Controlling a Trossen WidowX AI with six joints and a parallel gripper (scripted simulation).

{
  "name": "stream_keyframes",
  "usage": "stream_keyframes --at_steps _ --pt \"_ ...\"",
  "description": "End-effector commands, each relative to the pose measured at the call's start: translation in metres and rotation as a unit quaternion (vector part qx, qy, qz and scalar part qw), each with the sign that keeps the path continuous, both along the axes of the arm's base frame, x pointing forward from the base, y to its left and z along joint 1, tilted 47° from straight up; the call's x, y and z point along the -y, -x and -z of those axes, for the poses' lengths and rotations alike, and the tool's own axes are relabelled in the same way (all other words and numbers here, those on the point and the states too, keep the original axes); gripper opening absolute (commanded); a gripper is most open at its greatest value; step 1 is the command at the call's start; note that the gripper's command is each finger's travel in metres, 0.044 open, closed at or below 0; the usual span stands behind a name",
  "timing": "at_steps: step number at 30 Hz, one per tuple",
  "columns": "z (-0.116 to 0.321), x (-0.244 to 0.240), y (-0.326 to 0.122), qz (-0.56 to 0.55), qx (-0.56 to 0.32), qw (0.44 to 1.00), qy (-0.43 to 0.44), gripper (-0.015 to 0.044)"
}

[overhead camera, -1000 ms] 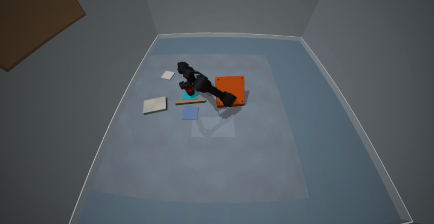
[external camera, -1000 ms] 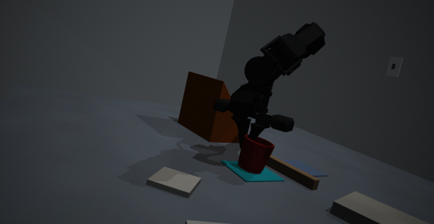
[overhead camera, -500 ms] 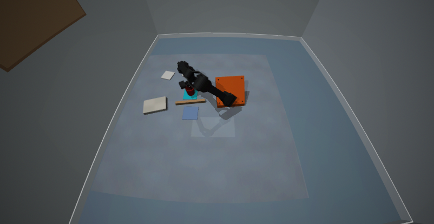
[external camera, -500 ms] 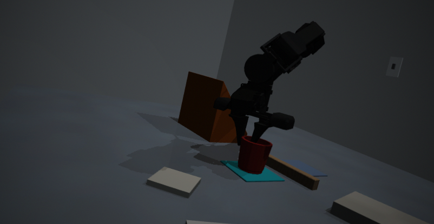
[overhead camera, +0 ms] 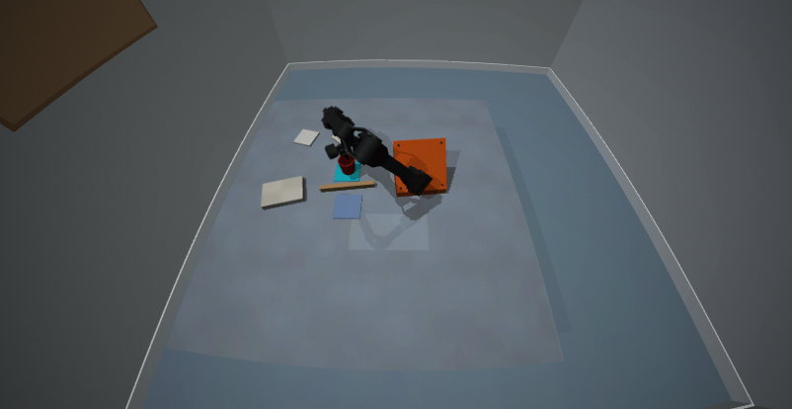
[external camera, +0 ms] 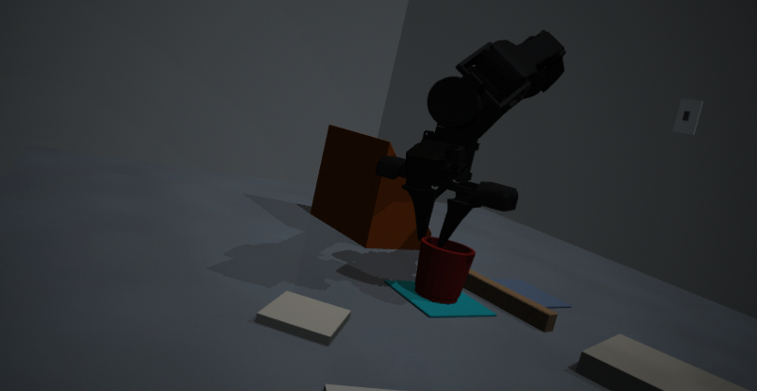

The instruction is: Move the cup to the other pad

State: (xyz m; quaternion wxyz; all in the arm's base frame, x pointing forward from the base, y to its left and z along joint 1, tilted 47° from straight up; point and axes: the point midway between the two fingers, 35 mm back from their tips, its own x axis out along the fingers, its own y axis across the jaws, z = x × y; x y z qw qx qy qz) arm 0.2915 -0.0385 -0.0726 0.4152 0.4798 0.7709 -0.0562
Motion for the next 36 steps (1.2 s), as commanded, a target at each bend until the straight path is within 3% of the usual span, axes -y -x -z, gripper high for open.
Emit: stream_keyframes --at_steps 1,17,29,36 --pt "-0.004 0.005 -0.002 -0.003 0.002 1.000 0.002 0.0128" --pt "-0.018 0.018 -0.006 -0.002 0.000 1.000 0.001 0.0128" --pt "-0.019 0.019 -0.006 0.001 -0.001 1.000 -0.001 0.0440" --pt "-0.034 0.035 -0.012 0.000 -0.001 1.000 0.001 0.0440"
